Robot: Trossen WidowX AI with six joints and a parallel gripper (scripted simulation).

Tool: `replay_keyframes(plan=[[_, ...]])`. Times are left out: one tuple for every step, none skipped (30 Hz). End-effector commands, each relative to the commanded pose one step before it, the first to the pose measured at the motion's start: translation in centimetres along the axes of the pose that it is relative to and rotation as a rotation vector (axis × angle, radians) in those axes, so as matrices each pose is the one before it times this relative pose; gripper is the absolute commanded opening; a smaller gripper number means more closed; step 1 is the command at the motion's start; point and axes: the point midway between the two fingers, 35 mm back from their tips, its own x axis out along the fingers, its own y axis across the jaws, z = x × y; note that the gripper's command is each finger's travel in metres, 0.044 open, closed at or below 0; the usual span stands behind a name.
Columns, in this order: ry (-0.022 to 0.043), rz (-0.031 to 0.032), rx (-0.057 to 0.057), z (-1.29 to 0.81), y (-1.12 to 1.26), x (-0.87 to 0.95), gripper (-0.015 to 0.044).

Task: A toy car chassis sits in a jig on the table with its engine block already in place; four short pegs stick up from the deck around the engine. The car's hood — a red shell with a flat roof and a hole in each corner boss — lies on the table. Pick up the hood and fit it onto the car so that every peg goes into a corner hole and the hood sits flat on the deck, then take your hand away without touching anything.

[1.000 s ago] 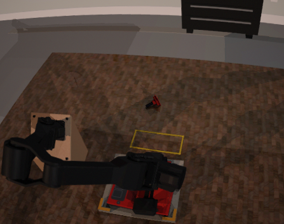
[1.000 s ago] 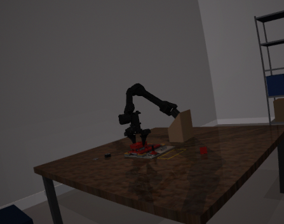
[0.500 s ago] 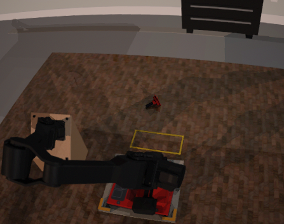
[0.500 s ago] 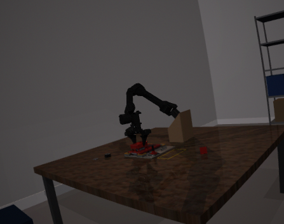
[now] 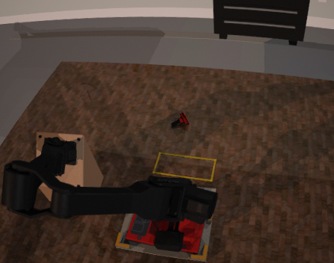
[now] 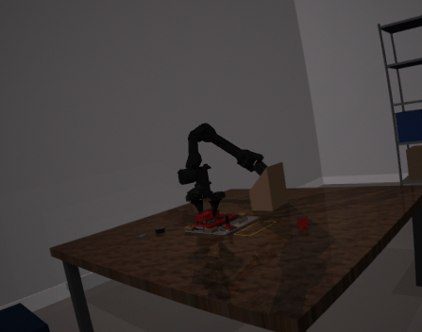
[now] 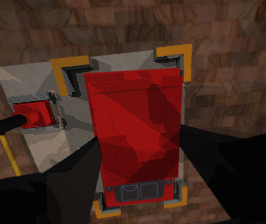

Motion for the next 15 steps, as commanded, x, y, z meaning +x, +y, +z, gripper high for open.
replay_keyframes(plan=[[0.00180,-0.01002,0.0046,-0.137,-0.018,0.038,0.0000],[-0.00001,-0.00105,0.0005,-0.014,0.007,0.003,0.0000],[-0.00001,-0.00095,0.0004,-0.015,0.008,0.003,0.0000],[-0.00001,-0.00095,0.0004,-0.015,0.008,0.003,0.0000],[-0.00001,-0.00095,0.0004,-0.015,0.008,0.003,0.0000],[-0.00001,-0.00095,0.0004,-0.015,0.007,0.003,0.0000],[-0.00002,-0.00095,0.0004,-0.015,0.007,0.003,0.0000],[-0.00002,-0.00095,0.0004,-0.015,0.007,0.003,0.0000],[-0.00002,-0.00095,0.0004,-0.015,0.007,0.003,0.0000],[-0.00002,-0.00095,0.0004,-0.015,0.007,0.003,0.0000],[-0.00002,-0.00095,0.0004,-0.015,0.007,0.003,0.0000],[-0.00002,-0.00079,0.0004,-0.012,0.006,0.002,0.0000],[-0.00001,-0.00047,0.0002,-0.008,0.004,0.001,0.0000],[0.00000,-0.00016,0.0001,-0.003,0.001,0.000,0.0000],[0.00000,0.00000,0.0000,0.000,0.000,0.000,0.0000]])
